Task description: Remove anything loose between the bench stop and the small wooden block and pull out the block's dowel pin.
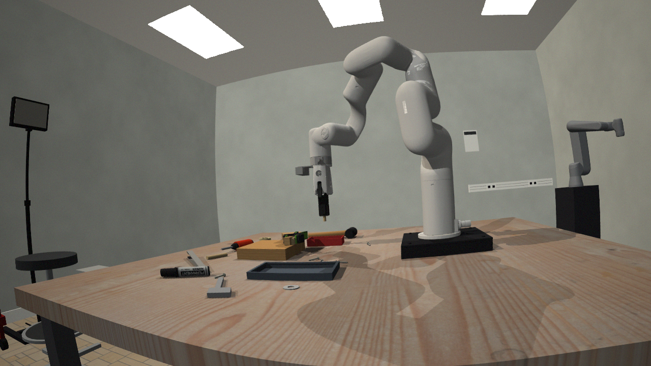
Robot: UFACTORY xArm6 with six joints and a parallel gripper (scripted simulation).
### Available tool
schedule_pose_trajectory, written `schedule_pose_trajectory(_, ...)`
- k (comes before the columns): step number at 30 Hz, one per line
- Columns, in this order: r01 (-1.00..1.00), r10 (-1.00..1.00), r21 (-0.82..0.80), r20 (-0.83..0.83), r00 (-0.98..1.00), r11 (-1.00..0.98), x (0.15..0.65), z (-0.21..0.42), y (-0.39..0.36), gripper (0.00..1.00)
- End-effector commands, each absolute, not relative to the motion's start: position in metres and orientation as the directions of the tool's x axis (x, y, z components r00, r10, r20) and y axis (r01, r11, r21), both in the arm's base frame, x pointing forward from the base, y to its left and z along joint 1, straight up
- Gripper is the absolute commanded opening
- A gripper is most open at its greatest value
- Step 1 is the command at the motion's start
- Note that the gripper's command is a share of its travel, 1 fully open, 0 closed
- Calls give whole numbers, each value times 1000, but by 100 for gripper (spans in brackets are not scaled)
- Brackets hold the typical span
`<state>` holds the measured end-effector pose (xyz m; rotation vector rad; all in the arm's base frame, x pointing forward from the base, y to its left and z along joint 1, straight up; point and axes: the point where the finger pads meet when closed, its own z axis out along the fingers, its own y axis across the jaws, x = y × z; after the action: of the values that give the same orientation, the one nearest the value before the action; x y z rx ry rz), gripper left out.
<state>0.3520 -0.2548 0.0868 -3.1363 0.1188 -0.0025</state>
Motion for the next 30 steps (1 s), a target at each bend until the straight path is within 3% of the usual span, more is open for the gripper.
schedule_pose_trajectory(1,-76,-76,-1,5,997,-997,353,86,-256,0)
schedule_pose_trajectory(30,-76,-76,-1,5,997,-997,353,63,-256,0)
